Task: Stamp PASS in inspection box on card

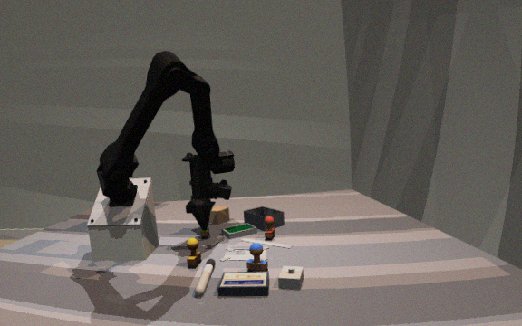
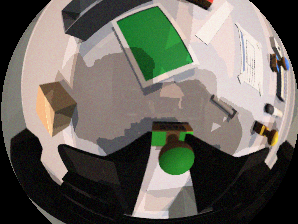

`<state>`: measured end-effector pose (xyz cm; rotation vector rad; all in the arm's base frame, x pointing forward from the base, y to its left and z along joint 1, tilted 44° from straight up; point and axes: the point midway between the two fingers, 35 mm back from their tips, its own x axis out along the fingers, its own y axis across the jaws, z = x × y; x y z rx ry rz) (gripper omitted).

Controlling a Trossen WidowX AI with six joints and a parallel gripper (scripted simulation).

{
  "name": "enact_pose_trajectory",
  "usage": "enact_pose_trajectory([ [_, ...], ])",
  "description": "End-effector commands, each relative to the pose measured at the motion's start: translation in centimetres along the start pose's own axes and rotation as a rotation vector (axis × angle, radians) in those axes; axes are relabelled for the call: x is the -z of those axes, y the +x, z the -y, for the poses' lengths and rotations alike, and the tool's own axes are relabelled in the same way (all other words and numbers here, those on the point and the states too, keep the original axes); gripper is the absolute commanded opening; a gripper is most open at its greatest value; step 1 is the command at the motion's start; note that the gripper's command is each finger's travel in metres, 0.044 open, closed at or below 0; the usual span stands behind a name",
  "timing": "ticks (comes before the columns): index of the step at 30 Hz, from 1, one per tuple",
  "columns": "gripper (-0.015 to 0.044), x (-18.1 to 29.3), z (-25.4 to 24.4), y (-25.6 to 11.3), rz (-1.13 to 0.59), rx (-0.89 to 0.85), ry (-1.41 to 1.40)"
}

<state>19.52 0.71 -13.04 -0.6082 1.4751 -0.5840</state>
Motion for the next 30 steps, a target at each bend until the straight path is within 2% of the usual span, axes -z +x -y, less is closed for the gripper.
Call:
enact_pose_trajectory([
  [1, 0.0000, 0.0, -0.1, -0.2, -0.003, -0.003, 0.004],
  [30, 0.0000, -0.1, -0.2, -1.5, -0.003, -0.003, 0.003],
])
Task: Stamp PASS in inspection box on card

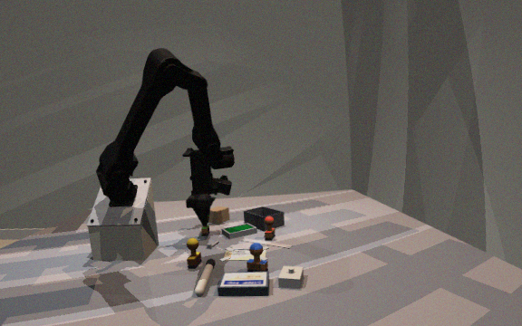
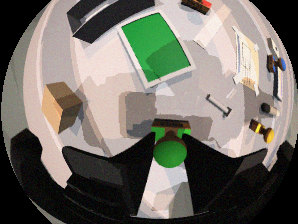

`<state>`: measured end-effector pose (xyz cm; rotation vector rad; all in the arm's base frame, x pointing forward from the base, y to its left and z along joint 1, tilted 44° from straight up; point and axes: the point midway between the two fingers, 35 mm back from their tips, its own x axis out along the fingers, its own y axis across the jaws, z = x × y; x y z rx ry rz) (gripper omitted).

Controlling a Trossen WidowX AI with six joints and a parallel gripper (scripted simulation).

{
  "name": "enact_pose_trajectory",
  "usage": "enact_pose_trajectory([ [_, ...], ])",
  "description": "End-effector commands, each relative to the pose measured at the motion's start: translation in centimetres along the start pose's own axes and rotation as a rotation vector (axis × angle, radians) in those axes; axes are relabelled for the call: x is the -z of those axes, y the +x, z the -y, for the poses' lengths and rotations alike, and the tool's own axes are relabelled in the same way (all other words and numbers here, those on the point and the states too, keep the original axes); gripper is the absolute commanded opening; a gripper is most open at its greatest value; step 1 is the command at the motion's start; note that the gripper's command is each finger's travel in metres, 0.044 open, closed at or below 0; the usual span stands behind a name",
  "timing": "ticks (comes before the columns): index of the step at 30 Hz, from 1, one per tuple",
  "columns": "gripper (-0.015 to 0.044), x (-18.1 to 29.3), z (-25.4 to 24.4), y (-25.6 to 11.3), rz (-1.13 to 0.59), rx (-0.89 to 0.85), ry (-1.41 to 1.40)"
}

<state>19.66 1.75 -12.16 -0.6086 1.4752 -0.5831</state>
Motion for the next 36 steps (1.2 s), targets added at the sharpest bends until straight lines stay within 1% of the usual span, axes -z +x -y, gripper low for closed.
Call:
enact_pose_trajectory([
  [1, 0.0000, 0.0, -0.1, -0.2, -0.003, -0.003, 0.004],
  [36, 0.0000, -0.1, -0.1, -1.8, -0.004, -0.001, 0.004],
])
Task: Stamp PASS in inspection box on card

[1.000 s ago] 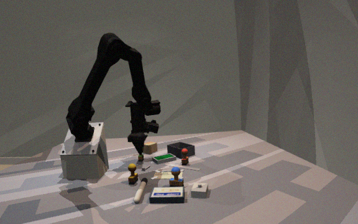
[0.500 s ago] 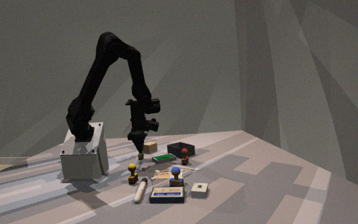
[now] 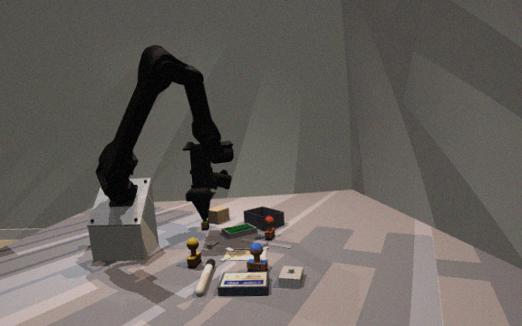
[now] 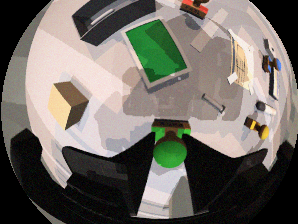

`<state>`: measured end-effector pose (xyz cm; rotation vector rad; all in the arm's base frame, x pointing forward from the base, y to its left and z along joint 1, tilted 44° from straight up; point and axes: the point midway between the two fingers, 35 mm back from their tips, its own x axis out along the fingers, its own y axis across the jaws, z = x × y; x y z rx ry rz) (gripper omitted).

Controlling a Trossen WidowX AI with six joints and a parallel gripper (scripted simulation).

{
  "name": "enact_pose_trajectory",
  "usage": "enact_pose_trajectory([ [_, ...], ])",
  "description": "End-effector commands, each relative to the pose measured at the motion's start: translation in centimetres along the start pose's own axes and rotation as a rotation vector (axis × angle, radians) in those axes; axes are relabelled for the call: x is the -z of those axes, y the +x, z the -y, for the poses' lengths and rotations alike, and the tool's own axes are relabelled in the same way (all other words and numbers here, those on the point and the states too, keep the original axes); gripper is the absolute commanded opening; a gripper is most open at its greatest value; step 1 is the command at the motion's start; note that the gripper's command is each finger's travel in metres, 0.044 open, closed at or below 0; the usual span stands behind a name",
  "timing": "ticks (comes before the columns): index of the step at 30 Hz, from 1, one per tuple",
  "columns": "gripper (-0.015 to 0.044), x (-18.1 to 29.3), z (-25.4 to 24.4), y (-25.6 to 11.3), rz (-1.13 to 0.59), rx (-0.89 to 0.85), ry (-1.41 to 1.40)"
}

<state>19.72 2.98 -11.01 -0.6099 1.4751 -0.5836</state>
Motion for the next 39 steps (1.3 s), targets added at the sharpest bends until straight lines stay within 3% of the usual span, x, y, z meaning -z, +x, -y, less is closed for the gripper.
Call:
enact_pose_trajectory([
  [1, 0.0000, 0.0, 0.0, -0.2, -0.004, -0.002, 0.004],
  [39, 0.0000, 0.1, 0.0, -2.0, -0.004, 0.001, 0.004],
])
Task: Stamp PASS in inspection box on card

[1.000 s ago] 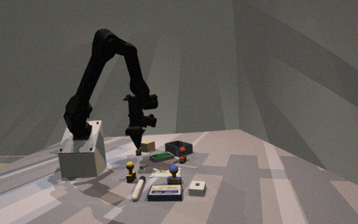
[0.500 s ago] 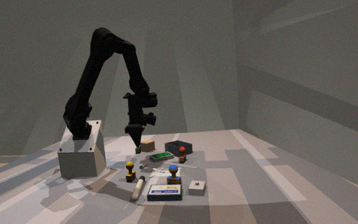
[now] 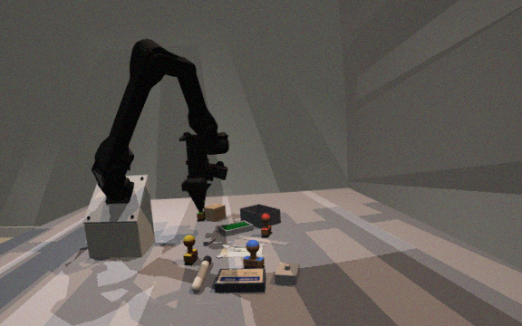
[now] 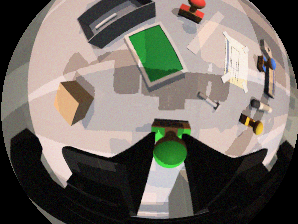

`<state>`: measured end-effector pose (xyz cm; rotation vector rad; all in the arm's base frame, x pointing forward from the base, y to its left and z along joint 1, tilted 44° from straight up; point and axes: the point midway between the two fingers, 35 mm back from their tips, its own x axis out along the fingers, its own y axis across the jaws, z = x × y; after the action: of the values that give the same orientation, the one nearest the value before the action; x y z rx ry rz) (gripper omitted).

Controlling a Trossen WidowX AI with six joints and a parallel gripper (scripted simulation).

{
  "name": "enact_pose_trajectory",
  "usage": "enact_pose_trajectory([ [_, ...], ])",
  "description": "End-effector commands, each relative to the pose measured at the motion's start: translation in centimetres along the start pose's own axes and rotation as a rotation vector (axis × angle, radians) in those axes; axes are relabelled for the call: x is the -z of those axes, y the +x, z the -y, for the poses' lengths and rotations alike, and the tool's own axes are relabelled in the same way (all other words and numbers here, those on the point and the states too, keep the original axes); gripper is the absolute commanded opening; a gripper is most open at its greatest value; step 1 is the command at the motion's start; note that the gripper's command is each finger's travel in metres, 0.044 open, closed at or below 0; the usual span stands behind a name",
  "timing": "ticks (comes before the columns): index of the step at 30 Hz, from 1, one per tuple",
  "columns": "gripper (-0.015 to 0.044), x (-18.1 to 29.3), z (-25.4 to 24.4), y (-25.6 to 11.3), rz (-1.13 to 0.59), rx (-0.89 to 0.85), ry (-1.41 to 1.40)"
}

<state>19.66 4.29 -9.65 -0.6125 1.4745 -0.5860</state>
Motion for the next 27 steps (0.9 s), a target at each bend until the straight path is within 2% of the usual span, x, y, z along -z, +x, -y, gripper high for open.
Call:
enact_pose_trajectory([
  [1, 0.0000, 0.1, 0.0, -0.2, -0.004, -0.002, 0.004],
  [27, 0.0000, -0.1, -0.1, -1.4, -0.004, 0.001, 0.005],
])
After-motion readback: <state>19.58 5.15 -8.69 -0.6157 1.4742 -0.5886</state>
